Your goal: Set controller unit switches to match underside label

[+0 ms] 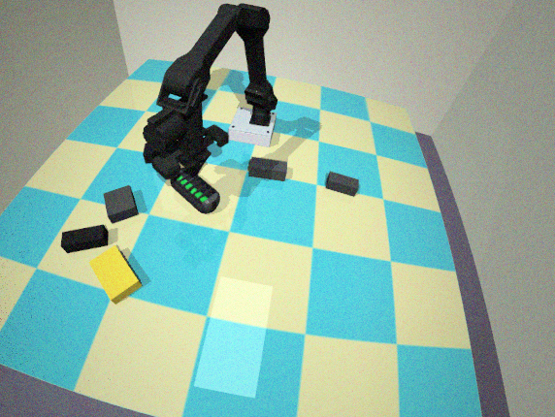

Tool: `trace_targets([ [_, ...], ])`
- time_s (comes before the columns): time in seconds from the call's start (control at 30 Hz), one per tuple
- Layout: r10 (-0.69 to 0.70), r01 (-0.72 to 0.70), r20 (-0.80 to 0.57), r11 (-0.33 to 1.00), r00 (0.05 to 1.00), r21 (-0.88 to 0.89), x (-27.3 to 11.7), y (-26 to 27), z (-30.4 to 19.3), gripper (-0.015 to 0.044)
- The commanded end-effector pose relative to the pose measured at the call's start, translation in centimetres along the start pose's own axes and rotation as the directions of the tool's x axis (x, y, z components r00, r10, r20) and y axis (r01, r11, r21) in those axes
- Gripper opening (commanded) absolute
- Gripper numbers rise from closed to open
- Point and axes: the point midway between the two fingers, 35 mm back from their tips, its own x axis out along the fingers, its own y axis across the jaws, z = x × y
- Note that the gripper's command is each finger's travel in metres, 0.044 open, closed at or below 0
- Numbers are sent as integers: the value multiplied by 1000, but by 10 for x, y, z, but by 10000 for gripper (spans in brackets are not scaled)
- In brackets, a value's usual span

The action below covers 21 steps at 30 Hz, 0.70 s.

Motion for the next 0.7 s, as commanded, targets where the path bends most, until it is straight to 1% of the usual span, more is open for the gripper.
trace_targets([
  [0.0, -2, 2, 2, 1000, 1000, 0, 10, -18, 0, 0],
  [0.13, -4, 4, 2, 1000, 1000, 0, 22, -38, 1, 0],
  [0.63, -15, 15, 4, 1000, 1000, -3, 25, -38, 1, 0],
  [0.67, -15, 15, 4, 1000, 1000, -3, 23, -38, 1, 26],
])
